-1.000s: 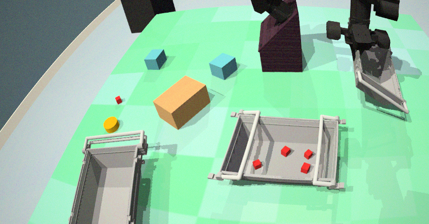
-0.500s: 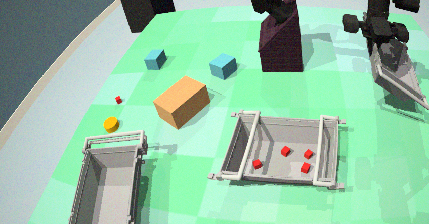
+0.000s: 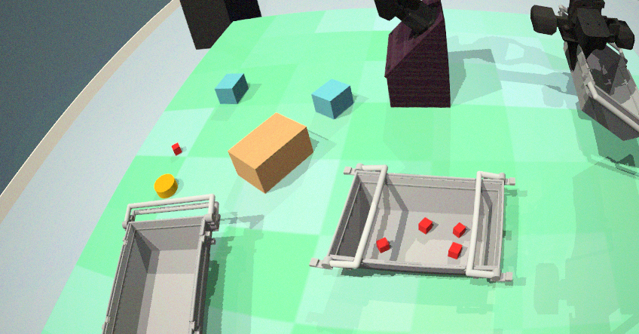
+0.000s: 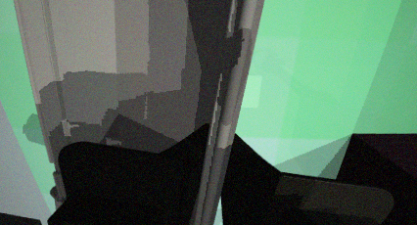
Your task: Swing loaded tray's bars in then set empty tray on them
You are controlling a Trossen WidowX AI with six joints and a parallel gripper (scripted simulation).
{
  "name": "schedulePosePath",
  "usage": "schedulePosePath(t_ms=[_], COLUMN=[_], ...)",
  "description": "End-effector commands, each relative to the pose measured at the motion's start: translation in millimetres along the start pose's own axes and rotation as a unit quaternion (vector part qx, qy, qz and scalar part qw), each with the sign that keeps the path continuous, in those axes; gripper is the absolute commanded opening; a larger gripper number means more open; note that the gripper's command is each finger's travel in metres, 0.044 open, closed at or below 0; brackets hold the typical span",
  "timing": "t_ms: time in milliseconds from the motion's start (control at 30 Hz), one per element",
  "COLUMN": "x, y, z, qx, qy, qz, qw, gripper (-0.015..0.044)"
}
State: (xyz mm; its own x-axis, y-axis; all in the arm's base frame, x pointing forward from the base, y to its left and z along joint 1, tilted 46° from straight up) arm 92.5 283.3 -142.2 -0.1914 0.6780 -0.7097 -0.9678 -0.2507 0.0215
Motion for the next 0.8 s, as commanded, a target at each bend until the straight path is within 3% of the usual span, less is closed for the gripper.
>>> schedulePosePath(t_ms=[0, 767], x=[10.3, 11.3], y=[-5.6, -6.2], z=[17.5, 19.5], qx=[-0.003, -0.003], qy=[-0.013, -0.013], qz=[-0.004, -0.004], qw=[1.000, 1.000], gripper=[0.0000, 0.0000])
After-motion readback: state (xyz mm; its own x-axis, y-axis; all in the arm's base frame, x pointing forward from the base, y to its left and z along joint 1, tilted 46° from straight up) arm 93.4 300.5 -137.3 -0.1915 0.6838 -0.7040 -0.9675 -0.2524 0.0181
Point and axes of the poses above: the point midway between the two fingers, 35 mm back from their tips, its own z axis back along the fingers, its own x axis across the jaws, y = z × x, the point moved 4 cm from there along z, back along the fingers, and after that the axes turned 11 degrees about z, right-handed, at the moved point
